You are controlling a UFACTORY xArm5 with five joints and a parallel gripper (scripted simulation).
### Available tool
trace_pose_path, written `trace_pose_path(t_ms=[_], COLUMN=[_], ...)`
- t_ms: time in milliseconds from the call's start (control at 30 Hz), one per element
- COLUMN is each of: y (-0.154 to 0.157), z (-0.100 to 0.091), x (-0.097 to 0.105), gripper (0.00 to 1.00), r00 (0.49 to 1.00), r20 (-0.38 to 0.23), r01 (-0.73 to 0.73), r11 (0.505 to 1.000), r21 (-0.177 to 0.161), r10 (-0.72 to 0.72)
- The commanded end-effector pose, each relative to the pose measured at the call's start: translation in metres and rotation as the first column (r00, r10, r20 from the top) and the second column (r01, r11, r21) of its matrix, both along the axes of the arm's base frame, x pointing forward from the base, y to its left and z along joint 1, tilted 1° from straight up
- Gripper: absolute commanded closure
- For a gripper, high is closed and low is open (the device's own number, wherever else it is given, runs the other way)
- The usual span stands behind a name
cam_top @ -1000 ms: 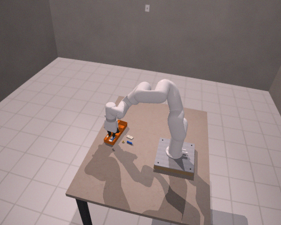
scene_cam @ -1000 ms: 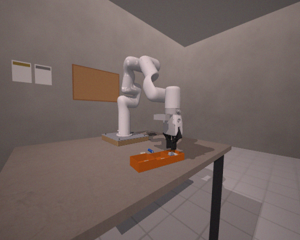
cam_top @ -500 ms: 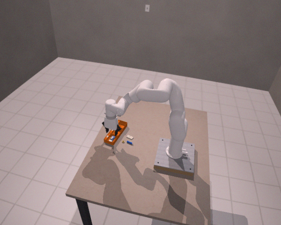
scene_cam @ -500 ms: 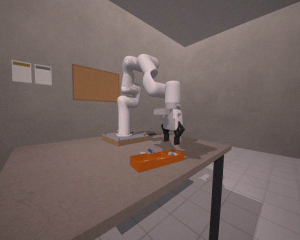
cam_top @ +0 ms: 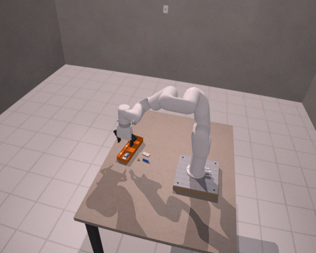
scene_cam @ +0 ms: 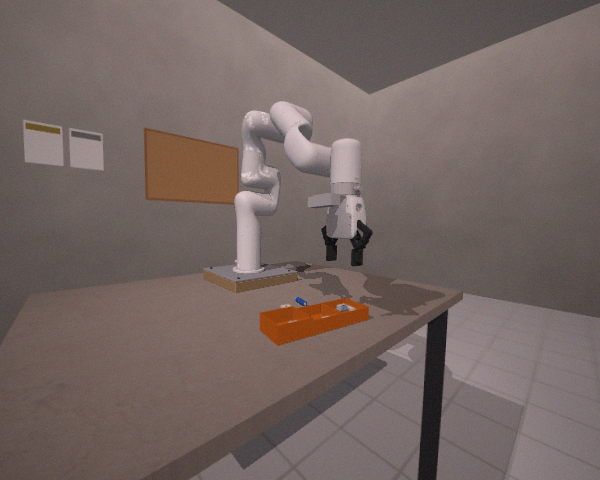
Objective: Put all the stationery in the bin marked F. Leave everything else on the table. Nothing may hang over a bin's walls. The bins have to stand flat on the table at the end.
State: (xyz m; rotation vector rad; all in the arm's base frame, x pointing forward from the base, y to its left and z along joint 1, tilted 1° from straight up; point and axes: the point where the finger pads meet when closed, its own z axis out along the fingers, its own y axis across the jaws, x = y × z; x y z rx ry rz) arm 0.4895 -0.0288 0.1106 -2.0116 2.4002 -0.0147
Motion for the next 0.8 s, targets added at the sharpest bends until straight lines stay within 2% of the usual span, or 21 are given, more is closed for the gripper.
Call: trace_pose_path(t_ms=[0,67,133,567,767], y=[0.0,0.0,0.0,-0.001,-0.001], z=[0.016,0.024,0.024,0.075,0.075], x=[0.001,0.001,0.001,0.0,0.0], gripper=[0.0,0.0,0.0,0.0,0.0], r00=[1.0,1.0,1.0,1.0,1.0], r20=[0.003,0.003,0.003,0.003,0.003], r01=[0.0,0.0,0.0,0.0,0.0], r11=[1.0,1.0,1.0,1.0,1.0], r21=[0.0,0.0,0.0,0.0,0.0], r10=[0.0,0.0,0.0,0.0,0.0])
